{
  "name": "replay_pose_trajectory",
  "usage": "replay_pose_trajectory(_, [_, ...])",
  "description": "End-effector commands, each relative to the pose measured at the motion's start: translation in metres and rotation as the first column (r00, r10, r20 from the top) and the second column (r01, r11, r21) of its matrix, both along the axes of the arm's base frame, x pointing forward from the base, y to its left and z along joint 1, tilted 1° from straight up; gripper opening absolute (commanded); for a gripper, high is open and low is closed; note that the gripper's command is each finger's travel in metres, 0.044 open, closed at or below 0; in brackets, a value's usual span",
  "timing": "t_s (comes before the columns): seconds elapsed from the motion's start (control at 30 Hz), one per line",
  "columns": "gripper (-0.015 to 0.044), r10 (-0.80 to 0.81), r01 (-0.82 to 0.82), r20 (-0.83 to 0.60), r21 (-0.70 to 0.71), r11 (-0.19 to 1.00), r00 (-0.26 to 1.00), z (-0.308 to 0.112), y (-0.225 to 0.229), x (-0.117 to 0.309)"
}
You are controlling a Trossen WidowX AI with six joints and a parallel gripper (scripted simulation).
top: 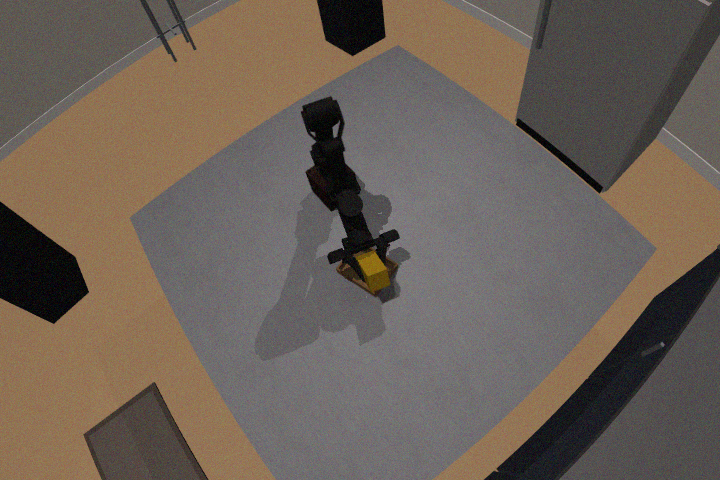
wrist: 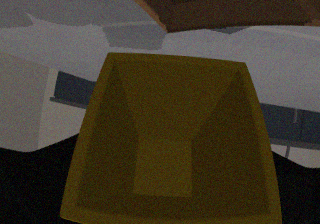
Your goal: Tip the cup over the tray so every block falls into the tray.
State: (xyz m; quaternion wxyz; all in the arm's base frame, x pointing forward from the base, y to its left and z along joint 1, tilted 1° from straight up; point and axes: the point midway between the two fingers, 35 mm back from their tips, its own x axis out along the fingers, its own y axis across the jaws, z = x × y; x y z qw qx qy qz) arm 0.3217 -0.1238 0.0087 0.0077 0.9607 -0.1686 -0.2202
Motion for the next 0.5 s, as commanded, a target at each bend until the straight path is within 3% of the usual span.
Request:
replay_pose_trajectory(0.0, [0.0, -0.006, 0.006, 0.021, -0.004, 1.0, 1.0, -0.0004, 0.0002, -0.0018])
replay_pose_trajectory(0.47, [0.0, -0.005, 0.008, 0.087, -0.03, 1.0, 0.996, 0.0044, 0.0019, -0.0062])
